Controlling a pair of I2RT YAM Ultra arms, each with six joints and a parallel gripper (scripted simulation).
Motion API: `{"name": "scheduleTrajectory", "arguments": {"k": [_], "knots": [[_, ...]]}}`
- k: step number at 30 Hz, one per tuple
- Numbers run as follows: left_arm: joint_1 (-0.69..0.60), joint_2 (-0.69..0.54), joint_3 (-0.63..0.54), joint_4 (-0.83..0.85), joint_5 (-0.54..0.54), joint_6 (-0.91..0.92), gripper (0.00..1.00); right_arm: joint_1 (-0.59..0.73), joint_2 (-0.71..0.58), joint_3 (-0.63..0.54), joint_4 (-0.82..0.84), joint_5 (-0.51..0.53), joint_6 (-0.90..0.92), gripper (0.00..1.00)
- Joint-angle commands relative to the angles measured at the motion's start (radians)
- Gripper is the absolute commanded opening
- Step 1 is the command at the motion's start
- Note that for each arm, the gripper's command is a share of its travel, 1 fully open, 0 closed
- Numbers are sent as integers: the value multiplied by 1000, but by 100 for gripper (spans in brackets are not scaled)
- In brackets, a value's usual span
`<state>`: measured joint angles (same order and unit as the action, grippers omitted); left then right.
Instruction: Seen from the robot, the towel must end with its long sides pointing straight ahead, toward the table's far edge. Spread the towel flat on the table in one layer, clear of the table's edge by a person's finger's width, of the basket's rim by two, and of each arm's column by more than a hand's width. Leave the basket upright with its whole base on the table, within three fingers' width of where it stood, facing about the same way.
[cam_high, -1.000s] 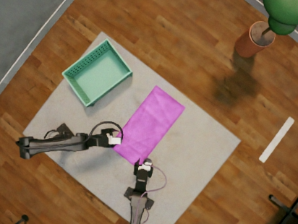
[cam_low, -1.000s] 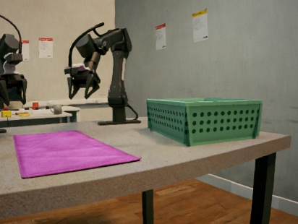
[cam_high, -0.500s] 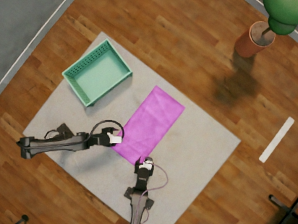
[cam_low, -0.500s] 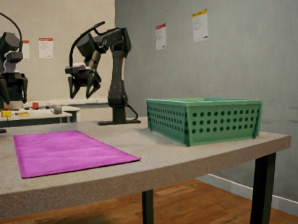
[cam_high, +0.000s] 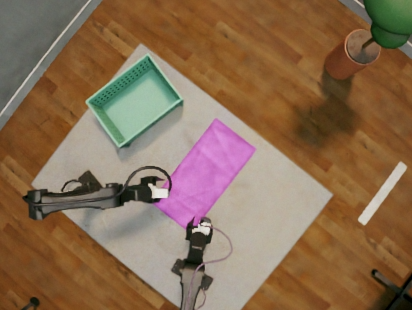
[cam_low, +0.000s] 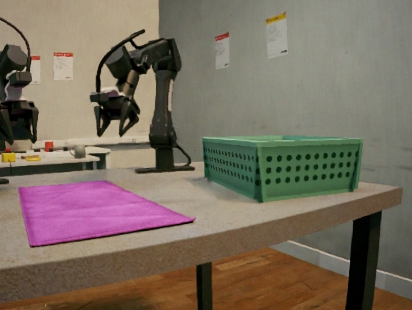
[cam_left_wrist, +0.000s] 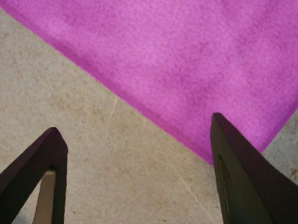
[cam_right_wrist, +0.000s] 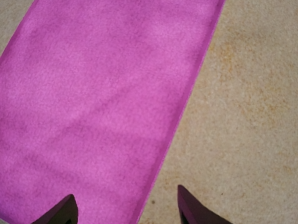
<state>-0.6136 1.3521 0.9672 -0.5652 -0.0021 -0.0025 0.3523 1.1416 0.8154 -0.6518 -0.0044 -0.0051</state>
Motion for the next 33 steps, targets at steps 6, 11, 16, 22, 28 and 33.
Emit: {"name": "scheduleTrajectory", "arguments": {"k": [6,11,16,22,28,33], "knots": [[-1,-4,9,-11,0,-1,64,3,-19,40,7,5,4,64],[-1,-4,9,-11,0,-1,64,3,-19,40,7,5,4,64],[-1,-4,9,-11,0,-1,64,3,-19,40,7,5,4,64],[-1,-4,9,-11,0,-1,64,3,-19,40,7,5,4,64],[-6,-33,47,-40,-3,-4,64,0,-3,5,4,0,0,64],[25,-79,107,-145,-37,-49,64,-37,-58,-30,-33,31,39,64]]}}
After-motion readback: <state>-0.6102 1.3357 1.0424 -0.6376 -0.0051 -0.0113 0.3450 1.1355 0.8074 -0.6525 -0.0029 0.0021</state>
